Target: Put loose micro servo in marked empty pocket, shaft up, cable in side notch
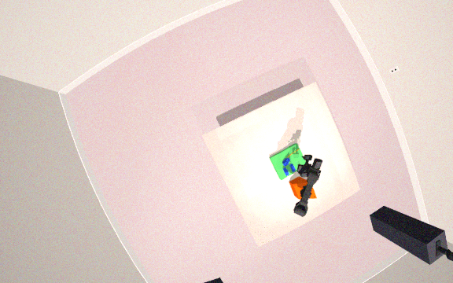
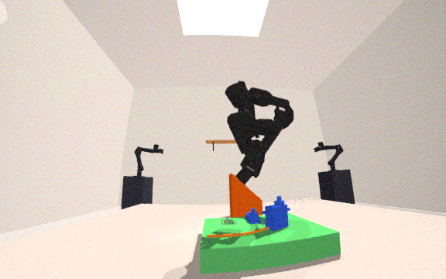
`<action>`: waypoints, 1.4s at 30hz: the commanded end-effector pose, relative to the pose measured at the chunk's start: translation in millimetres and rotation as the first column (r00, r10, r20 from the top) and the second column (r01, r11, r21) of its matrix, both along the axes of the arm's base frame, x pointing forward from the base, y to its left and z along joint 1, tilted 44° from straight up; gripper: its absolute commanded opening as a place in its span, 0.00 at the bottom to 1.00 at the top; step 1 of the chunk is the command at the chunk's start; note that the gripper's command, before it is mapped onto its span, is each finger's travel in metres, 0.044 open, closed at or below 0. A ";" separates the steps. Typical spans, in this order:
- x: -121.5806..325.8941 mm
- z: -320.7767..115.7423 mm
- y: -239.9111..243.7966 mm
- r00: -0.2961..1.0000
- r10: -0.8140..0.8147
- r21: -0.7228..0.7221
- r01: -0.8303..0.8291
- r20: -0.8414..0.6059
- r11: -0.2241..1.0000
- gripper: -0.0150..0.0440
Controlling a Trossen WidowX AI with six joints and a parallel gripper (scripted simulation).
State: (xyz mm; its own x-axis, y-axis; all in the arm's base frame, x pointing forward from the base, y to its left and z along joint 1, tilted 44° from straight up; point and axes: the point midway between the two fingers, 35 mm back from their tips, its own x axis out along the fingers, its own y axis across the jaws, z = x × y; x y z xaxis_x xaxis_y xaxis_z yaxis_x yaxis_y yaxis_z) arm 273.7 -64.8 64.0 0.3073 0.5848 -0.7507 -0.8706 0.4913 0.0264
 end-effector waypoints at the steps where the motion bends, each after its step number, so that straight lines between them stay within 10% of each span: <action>1: 5.3 -2.7 12.8 0.991 0.125 -0.018 -0.124 0.047 0.992 1.00; 25: 22.2 -22.4 91.6 0.594 0.748 -0.207 -0.725 0.297 0.658 1.00; 42: 21.4 -41.7 114.8 0.558 0.770 -0.218 -0.746 0.310 0.629 1.00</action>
